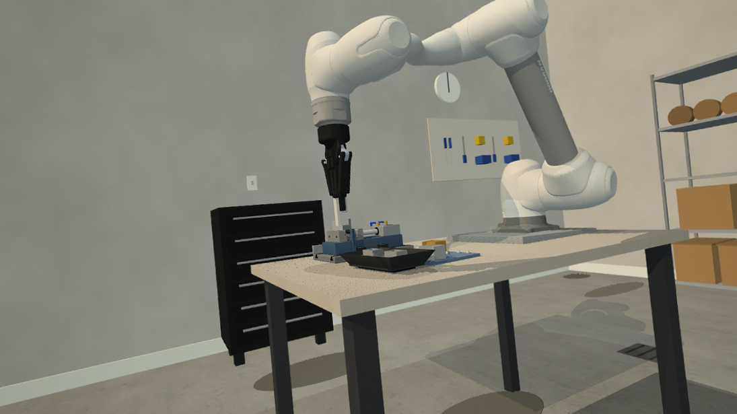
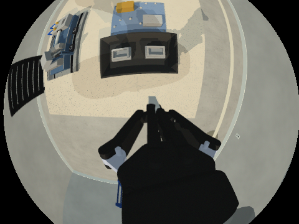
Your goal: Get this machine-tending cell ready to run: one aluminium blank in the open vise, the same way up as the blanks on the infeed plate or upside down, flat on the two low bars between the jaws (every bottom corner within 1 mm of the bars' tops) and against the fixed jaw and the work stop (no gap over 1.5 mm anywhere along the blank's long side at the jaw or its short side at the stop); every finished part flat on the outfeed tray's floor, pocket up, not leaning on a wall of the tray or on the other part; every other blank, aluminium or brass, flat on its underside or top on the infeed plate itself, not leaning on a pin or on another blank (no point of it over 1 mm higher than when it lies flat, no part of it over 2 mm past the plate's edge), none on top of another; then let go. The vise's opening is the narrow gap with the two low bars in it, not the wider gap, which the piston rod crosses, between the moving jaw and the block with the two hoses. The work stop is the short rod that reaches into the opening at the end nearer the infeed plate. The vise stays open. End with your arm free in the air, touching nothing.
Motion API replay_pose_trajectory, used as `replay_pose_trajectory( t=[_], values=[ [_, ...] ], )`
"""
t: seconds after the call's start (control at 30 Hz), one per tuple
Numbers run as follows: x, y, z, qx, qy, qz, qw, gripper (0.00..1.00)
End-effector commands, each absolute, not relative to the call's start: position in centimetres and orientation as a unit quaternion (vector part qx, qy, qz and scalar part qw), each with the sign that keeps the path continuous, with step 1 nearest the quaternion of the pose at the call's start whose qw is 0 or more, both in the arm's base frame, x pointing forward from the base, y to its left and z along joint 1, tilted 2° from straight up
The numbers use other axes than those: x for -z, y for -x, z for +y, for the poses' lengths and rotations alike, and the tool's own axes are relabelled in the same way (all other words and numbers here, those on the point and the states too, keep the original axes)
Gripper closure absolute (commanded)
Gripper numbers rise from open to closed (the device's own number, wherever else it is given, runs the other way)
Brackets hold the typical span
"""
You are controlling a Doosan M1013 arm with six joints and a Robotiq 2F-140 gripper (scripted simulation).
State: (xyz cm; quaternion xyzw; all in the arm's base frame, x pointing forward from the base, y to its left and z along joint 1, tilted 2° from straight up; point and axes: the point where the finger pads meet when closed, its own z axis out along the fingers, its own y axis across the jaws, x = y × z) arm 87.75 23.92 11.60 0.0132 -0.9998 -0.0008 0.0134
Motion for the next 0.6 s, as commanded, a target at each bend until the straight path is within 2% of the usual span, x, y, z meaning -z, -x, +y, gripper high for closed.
replay_pose_trajectory(
  t=[0.0,0.57],
  values=[
    [-12.3,-87.8,23.9,0.001,-0.013,-1.0,0.013,1.0],
    [-16.1,-87.9,23.9,0.001,-0.013,-1.0,0.013,1.0]
  ],
)
